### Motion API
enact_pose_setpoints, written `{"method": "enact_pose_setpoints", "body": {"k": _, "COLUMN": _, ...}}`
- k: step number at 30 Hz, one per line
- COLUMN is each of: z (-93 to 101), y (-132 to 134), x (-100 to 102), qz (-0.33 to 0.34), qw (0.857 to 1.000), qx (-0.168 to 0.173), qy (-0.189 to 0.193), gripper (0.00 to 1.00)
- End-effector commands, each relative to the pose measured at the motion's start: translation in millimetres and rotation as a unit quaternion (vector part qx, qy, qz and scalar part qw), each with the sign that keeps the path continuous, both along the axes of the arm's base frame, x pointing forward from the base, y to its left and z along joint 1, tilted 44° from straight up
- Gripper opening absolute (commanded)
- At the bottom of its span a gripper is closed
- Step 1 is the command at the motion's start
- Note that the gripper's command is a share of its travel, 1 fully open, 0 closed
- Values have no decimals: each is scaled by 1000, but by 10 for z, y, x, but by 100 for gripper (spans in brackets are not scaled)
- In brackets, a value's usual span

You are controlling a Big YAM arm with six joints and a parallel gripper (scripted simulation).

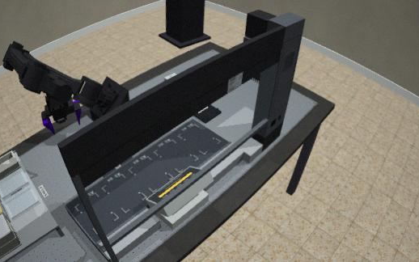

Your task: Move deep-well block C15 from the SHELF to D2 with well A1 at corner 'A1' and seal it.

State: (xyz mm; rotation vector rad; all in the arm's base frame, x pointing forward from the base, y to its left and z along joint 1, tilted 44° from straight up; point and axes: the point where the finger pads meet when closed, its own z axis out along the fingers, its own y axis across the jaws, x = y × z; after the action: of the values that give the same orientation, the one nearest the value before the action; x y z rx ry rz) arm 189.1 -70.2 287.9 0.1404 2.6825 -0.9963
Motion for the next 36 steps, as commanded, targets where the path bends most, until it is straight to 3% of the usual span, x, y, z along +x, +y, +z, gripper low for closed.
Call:
{"method": "enact_pose_setpoints", "body": {"k": 1, "z": -83, "y": 144, "x": 145, "qz": 7, "qw": 1000, "qx": 4, "qy": -5, "gripper": 100}}
{"method": "enact_pose_setpoints", "body": {"k": 21, "z": -649, "y": 796, "x": 435, "qz": 55, "qw": 996, "qx": -5, "qy": 64, "gripper": 100}}
{"method": "enact_pose_setpoints", "body": {"k": 36, "z": -1104, "y": 1269, "x": 434, "qz": 88, "qw": 989, "qx": -32, "qy": 114, "gripper": 100}}
